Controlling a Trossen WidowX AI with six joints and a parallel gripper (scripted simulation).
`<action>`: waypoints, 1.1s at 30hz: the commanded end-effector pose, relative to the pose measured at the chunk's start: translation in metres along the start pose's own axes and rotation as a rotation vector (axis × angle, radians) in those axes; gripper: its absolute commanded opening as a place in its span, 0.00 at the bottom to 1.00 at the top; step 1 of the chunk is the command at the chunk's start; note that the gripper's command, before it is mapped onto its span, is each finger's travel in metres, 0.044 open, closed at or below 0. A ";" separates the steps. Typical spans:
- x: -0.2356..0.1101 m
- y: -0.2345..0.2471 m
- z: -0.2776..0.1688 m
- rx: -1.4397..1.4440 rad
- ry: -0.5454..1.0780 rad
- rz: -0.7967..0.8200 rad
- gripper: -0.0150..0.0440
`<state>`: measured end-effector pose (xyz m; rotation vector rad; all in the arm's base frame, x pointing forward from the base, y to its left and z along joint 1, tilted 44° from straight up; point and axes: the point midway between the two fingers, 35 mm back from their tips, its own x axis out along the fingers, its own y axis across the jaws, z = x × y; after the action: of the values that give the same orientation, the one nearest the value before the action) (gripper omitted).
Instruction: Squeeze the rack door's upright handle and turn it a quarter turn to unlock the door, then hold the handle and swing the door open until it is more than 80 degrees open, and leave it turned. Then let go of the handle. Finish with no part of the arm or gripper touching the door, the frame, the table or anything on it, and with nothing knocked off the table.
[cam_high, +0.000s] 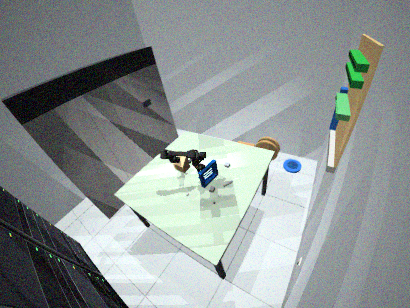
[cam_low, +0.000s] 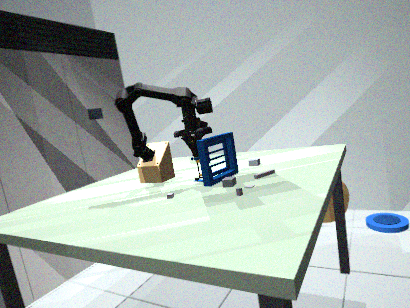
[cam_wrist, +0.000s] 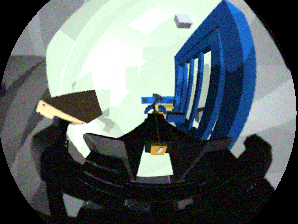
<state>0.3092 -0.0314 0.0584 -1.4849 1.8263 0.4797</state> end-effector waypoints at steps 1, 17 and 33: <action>0.000 0.003 0.002 0.079 -0.003 -0.001 0.30; 0.000 0.024 0.015 0.347 -0.004 0.000 0.30; 0.000 0.048 0.035 0.590 -0.005 0.002 0.30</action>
<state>0.2732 0.0039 0.0295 -1.1170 1.7825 0.0087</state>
